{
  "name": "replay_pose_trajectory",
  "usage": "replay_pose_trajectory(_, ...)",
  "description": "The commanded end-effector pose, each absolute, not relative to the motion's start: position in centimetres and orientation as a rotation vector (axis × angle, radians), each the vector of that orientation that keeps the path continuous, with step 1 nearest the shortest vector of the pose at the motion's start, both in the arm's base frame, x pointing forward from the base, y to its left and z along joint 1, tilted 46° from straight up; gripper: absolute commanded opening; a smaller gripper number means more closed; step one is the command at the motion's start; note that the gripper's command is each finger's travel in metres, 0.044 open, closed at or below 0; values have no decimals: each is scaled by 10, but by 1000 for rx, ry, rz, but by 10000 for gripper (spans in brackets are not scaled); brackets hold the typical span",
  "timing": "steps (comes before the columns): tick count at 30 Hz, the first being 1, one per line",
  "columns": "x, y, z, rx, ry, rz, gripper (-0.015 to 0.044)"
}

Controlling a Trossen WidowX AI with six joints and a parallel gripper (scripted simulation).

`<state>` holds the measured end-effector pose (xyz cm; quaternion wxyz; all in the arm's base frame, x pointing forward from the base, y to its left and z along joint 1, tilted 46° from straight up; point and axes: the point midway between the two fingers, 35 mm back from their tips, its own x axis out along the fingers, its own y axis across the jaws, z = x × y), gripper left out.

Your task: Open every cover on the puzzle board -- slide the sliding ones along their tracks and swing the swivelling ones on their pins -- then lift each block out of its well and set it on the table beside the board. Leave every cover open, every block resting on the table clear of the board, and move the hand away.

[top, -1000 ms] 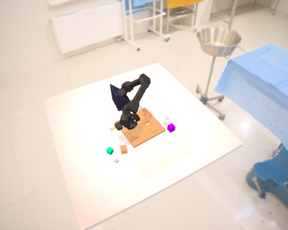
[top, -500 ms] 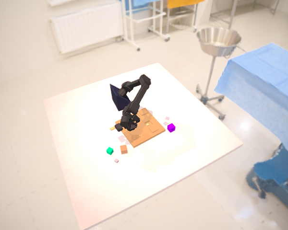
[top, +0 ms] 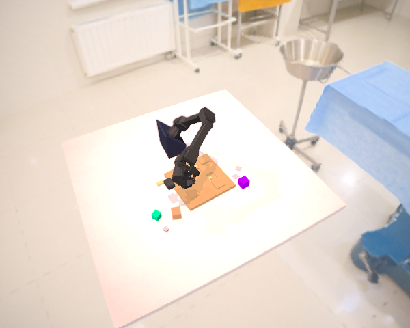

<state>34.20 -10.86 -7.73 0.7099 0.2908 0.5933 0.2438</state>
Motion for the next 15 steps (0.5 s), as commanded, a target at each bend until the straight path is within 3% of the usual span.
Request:
replay_pose_trajectory(1, 342, -105, -80, 653, 1318, 540, 0)
replay_pose_trajectory(15, 344, -95, -90, 654, 1317, 540, 0)
